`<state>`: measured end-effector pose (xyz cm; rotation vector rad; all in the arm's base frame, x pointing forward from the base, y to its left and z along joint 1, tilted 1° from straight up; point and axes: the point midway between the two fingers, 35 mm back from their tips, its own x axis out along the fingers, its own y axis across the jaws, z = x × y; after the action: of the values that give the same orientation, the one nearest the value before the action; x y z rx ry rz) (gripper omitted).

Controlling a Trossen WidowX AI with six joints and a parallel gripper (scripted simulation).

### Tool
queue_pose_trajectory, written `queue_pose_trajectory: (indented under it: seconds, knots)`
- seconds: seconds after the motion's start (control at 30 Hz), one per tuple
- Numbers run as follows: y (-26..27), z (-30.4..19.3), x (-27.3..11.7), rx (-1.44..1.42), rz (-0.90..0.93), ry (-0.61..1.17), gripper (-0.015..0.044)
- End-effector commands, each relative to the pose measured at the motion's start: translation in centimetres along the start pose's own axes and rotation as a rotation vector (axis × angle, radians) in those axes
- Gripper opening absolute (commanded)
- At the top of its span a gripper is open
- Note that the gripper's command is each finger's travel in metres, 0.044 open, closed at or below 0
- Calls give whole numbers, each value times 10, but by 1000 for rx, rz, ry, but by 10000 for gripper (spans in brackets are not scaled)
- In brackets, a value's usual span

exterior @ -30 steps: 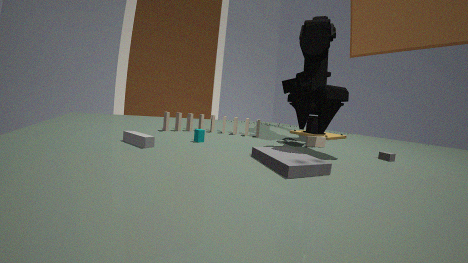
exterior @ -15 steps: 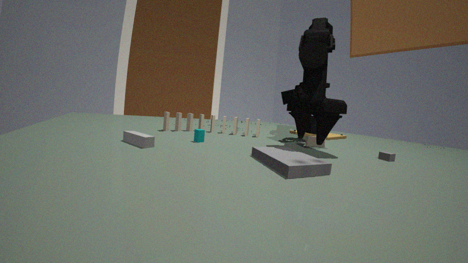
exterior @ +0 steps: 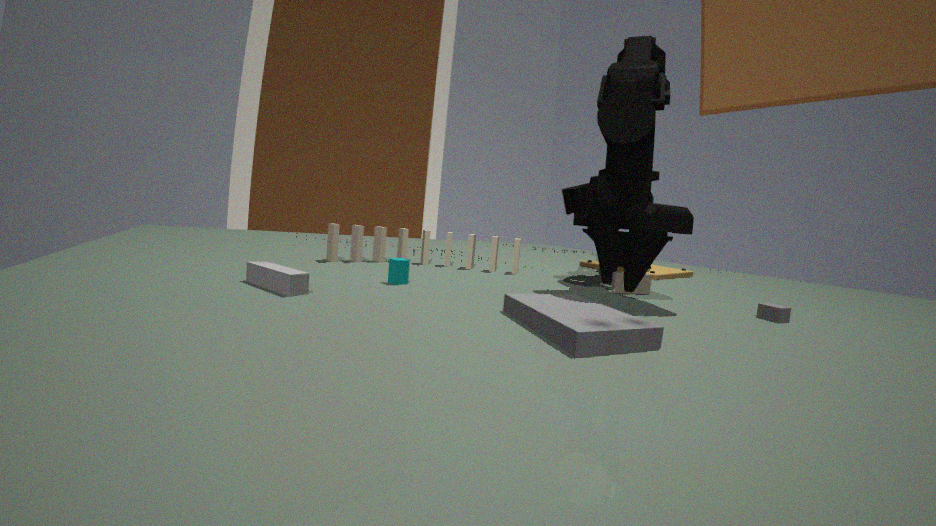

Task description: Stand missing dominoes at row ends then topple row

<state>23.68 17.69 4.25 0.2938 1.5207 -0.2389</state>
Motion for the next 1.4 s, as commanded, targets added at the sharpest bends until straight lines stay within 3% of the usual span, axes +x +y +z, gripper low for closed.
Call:
queue_pose_trajectory:
  seconds: [0.0,0.17,0.47,0.93,1.13,1.37]
  knots:
    - [-1,0,1,1,-2,1,151]
    - [-1,0,1,1,-2,1,21]
    - [0,0,-1,1,-2,1,21]
    - [11,2,-148,1,-1,1,21]
    - [12,2,-154,-16,-1,1,21]
    - [24,3,-155,-652,1,1,21]
